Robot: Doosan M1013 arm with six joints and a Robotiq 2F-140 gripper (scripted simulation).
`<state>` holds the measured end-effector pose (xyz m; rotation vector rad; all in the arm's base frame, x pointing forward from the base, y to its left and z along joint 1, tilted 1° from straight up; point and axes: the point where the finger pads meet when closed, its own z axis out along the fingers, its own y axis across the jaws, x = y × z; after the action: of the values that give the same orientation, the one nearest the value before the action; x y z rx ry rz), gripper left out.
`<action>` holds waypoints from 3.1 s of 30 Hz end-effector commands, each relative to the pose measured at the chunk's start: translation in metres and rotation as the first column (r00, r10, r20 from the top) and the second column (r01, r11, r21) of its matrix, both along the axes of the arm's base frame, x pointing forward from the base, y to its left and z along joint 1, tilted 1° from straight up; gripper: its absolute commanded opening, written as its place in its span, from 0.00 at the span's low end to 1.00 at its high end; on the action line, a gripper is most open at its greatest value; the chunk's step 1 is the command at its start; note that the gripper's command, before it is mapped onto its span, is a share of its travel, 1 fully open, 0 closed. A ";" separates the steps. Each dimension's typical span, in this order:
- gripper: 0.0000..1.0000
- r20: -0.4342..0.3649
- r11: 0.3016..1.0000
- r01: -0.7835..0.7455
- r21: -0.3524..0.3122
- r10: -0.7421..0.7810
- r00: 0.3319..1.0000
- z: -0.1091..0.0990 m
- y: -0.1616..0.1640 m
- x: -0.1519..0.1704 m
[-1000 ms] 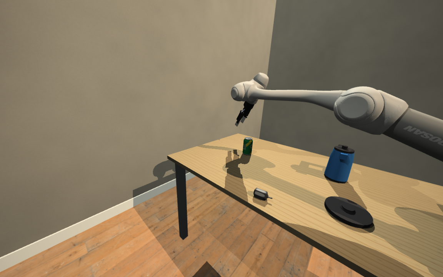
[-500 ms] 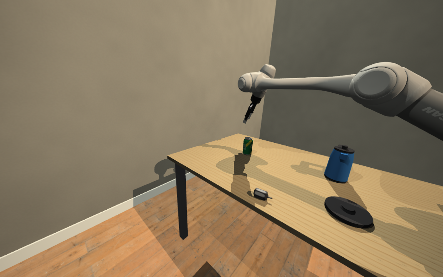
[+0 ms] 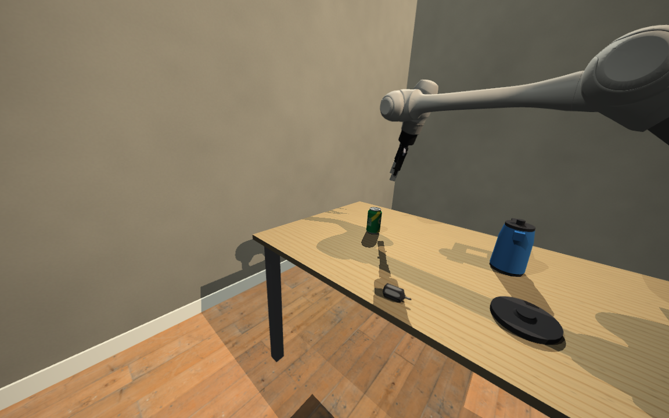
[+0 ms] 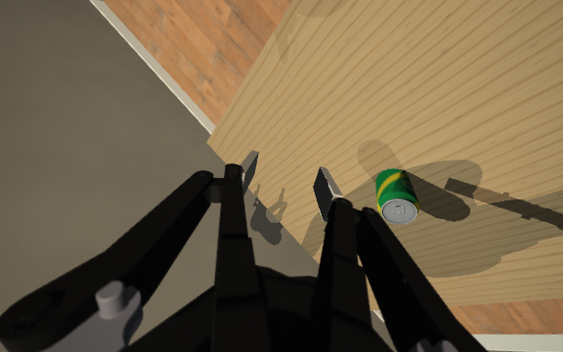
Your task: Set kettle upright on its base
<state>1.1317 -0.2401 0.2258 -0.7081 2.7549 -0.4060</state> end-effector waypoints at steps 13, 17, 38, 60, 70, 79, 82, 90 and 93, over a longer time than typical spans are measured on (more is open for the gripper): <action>0.52 -0.189 0.928 -0.372 -0.001 0.365 0.911 0.039 0.005 -0.176; 0.52 -0.236 0.884 -0.467 0.021 0.458 0.857 0.045 0.011 -0.230; 0.52 -0.327 0.622 -0.768 0.150 0.764 0.556 0.048 0.051 -0.446; 0.52 -0.324 0.478 -0.853 0.211 0.857 0.400 0.039 0.074 -0.539; 0.52 -0.323 0.468 -0.858 0.214 0.862 0.389 0.037 0.077 -0.543; 0.52 -0.324 0.467 -0.858 0.215 0.863 0.389 0.037 0.077 -0.543; 0.52 -0.324 0.467 -0.858 0.215 0.863 0.389 0.037 0.077 -0.543; 0.52 -0.324 0.467 -0.858 0.215 0.863 0.389 0.037 0.077 -0.543; 0.52 -0.324 0.467 -0.858 0.215 0.863 0.389 0.037 0.077 -0.543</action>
<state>0.5936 -0.1659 0.2650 -2.2673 2.1866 0.0032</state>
